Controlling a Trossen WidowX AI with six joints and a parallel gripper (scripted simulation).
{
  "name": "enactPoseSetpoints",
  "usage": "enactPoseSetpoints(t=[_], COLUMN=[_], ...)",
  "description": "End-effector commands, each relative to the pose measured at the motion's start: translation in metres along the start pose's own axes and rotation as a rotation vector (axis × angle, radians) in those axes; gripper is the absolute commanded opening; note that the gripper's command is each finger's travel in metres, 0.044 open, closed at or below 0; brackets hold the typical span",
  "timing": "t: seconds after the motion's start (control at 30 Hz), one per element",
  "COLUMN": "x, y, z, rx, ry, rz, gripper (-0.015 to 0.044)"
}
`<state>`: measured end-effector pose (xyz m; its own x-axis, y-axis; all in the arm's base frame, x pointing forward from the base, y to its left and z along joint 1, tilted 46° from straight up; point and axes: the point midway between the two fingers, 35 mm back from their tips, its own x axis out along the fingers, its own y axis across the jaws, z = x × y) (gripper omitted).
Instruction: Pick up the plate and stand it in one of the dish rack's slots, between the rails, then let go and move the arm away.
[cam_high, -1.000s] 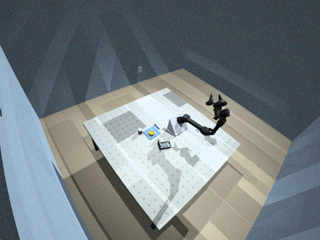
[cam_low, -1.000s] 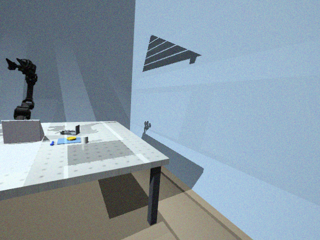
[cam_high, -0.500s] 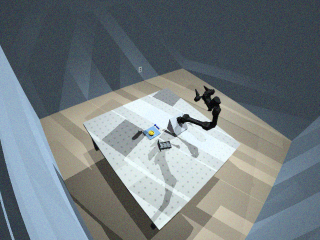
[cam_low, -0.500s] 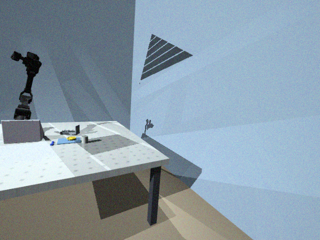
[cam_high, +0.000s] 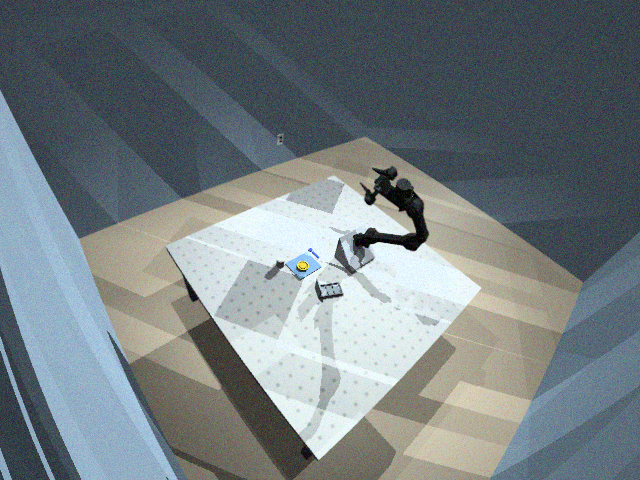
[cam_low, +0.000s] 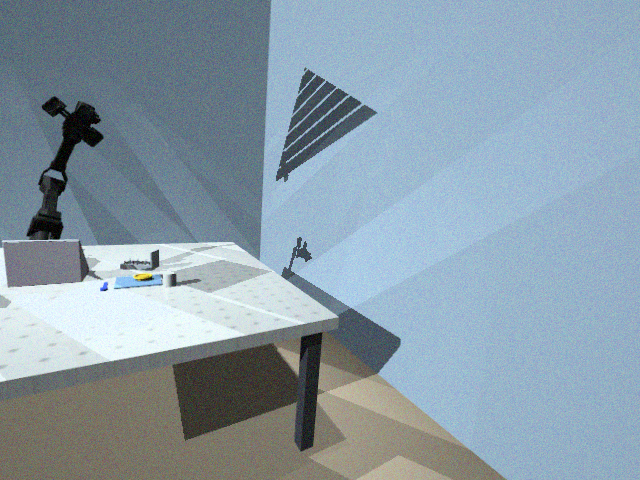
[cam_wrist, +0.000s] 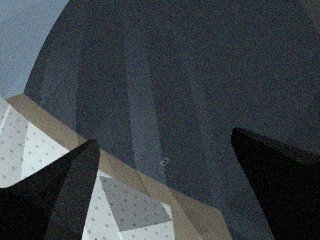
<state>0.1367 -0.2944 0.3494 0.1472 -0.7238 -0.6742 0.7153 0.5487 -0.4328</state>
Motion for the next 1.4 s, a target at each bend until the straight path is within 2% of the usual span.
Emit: enactPoseSetpoints(t=[0.0, 0.33, 0.67, 1.37], x=[0.025, 0.073, 0.105, 0.127], y=[0.031, 0.108, 0.187, 0.339], z=[0.001, -0.005, -0.025, -0.105], rx=[-0.083, -0.242, -0.384, -0.591], ry=[0.051, 0.171, 0.299, 0.591], rz=[0.113, 0.386, 0.661, 1.242], gripper=[0.0400, 0.0400, 0.0400, 0.0400])
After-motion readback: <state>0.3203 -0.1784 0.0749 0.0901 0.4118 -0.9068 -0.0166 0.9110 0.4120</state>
